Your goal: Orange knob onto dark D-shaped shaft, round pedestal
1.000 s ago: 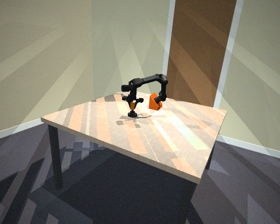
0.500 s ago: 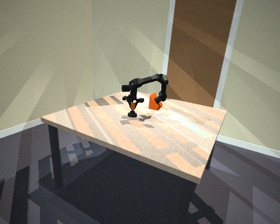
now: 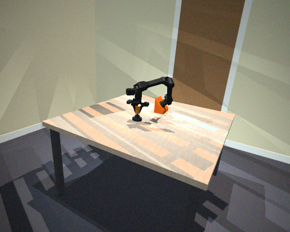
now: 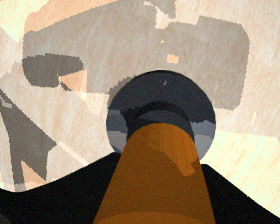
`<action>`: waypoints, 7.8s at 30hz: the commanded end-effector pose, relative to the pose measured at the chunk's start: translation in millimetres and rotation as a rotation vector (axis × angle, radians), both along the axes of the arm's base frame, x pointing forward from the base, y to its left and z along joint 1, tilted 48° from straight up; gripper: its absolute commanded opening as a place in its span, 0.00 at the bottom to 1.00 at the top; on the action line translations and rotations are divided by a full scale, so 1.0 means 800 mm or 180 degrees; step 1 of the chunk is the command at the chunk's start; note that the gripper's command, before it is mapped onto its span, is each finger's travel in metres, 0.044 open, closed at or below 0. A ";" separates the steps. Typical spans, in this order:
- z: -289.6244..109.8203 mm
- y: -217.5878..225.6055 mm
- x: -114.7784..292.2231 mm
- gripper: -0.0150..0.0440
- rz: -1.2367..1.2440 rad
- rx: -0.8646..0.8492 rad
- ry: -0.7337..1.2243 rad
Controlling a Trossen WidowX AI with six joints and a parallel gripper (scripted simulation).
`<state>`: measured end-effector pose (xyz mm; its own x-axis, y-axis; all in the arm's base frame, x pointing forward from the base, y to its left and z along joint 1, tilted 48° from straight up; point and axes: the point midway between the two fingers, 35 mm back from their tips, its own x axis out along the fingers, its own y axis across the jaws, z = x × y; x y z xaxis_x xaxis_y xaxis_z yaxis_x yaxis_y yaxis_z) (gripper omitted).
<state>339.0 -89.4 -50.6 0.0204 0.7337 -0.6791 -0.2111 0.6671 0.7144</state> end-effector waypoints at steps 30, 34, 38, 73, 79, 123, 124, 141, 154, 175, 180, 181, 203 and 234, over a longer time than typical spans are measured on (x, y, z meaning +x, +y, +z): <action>-0.001 -0.001 0.002 0.25 0.0432 -0.0008 -0.0491; -0.001 -0.001 0.002 0.25 0.0432 -0.0008 -0.0491; 0.002 -0.004 0.001 0.25 0.0432 -0.0008 -0.0490; 0.005 -0.004 0.001 0.25 0.0885 -0.0023 -0.0980; 0.004 -0.001 0.000 0.25 0.0885 -0.0023 -0.0980; 0.000 -0.001 0.001 0.25 0.1337 -0.0038 -0.1469; 0.000 -0.001 0.001 0.25 0.1337 -0.0038 -0.1469; 0.007 -0.002 -0.001 0.25 0.1523 -0.0044 -0.1670; 0.000 0.000 0.001 0.25 0.1789 -0.0053 -0.1959; 0.006 -0.003 -0.001 0.25 0.2154 -0.0066 -0.2352; 0.004 -0.004 -0.001 0.25 0.2242 -0.0069 -0.2447; 0.003 -0.004 -0.001 0.25 0.2242 -0.0069 -0.2447; 0.006 -0.002 -0.001 0.25 0.2297 -0.0070 -0.2507; 0.004 -0.001 0.001 0.25 0.2694 -0.0084 -0.2937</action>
<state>338.0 -88.5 -49.3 0.0218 0.7341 -0.6787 -0.9937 0.0906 0.0661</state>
